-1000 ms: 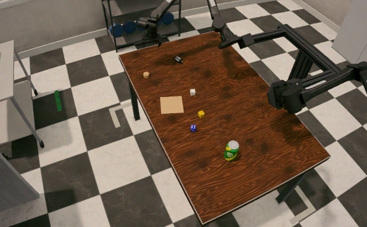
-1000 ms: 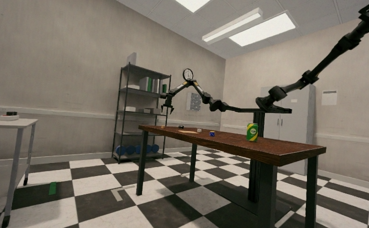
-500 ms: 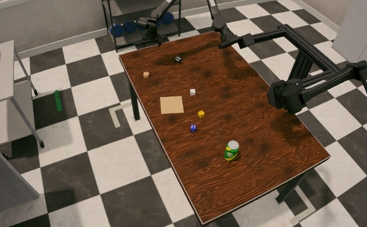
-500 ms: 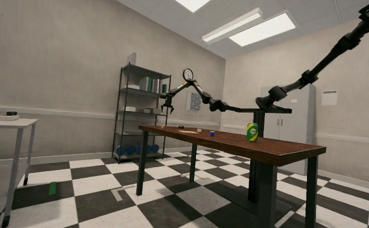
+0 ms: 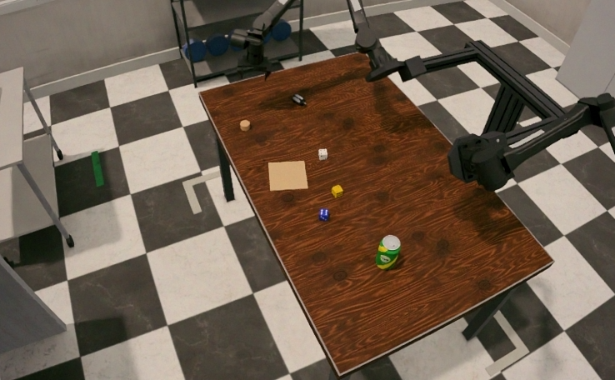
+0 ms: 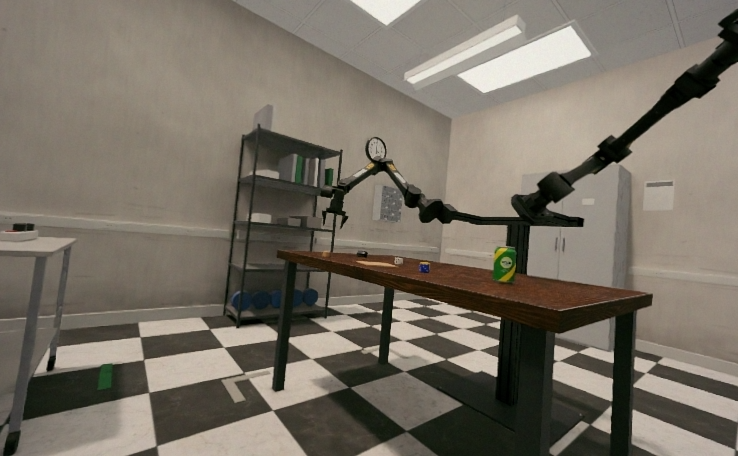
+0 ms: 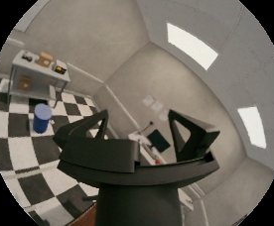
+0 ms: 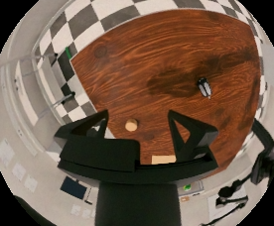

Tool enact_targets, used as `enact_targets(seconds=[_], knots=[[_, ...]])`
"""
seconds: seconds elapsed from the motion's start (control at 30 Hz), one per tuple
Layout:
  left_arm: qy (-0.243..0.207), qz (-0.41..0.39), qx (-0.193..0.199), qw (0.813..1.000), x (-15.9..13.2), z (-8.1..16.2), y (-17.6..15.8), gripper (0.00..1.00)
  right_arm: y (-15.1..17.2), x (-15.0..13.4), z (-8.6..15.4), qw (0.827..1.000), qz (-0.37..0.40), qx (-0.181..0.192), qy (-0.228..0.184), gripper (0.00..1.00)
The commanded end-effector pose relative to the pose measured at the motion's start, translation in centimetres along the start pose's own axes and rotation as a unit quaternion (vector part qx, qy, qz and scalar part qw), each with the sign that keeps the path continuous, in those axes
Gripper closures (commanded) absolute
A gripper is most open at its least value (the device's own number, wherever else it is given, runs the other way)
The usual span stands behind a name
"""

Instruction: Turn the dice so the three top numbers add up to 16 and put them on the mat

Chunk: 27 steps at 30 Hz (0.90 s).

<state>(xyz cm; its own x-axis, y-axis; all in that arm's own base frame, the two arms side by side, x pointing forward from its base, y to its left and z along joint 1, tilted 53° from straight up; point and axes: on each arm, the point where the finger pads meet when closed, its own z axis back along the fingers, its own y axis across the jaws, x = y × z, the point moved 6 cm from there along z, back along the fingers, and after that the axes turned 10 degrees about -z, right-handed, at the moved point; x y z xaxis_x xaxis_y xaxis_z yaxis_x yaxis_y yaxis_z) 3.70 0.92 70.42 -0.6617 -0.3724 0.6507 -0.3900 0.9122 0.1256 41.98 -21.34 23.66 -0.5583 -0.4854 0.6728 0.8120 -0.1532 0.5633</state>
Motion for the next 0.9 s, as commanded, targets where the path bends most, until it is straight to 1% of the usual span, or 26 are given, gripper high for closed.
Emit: enact_targets(seconds=[0.0, 0.07, 0.13, 0.43, 0.63, 0.7, 0.87], knots=[[-0.028, -0.009, 0.020, 0.999, 2.96, 0.15, 0.65, 0.00, 0.23, 0.06, 0.25, 1.000, -0.002, 0.003, 0.001, 0.00], [-0.026, -0.021, 0.029, 0.999, 2.95, 0.15, 0.70, 0.00, 0.23, 0.06, 0.25, 1.000, -0.002, 0.003, 0.001, 0.00], [-0.026, -0.021, 0.029, 0.999, 2.95, 0.15, 0.70, 0.00, 0.23, 0.06, 0.25, 1.000, -0.002, 0.003, 0.001, 0.00], [-0.016, -0.091, 0.087, 0.992, 2.93, 0.17, 0.96, 0.00, 0.23, 0.06, 0.25, 1.000, -0.002, 0.003, 0.001, 0.00], [-0.006, -0.152, 0.136, 0.979, 2.94, 0.22, 1.19, 0.00, 0.23, 0.06, 0.25, 1.000, -0.002, 0.003, 0.001, 0.00], [-0.006, -0.152, 0.136, 0.979, 2.94, 0.22, 1.19, 0.00, 0.23, 0.06, 0.25, 1.000, -0.002, 0.003, 0.001, 0.00], [0.003, -0.207, 0.181, 0.961, 2.97, 0.28, 1.39, 0.00, 0.23, 0.06, 0.25, 1.000, -0.002, 0.003, 0.001, 0.00]])
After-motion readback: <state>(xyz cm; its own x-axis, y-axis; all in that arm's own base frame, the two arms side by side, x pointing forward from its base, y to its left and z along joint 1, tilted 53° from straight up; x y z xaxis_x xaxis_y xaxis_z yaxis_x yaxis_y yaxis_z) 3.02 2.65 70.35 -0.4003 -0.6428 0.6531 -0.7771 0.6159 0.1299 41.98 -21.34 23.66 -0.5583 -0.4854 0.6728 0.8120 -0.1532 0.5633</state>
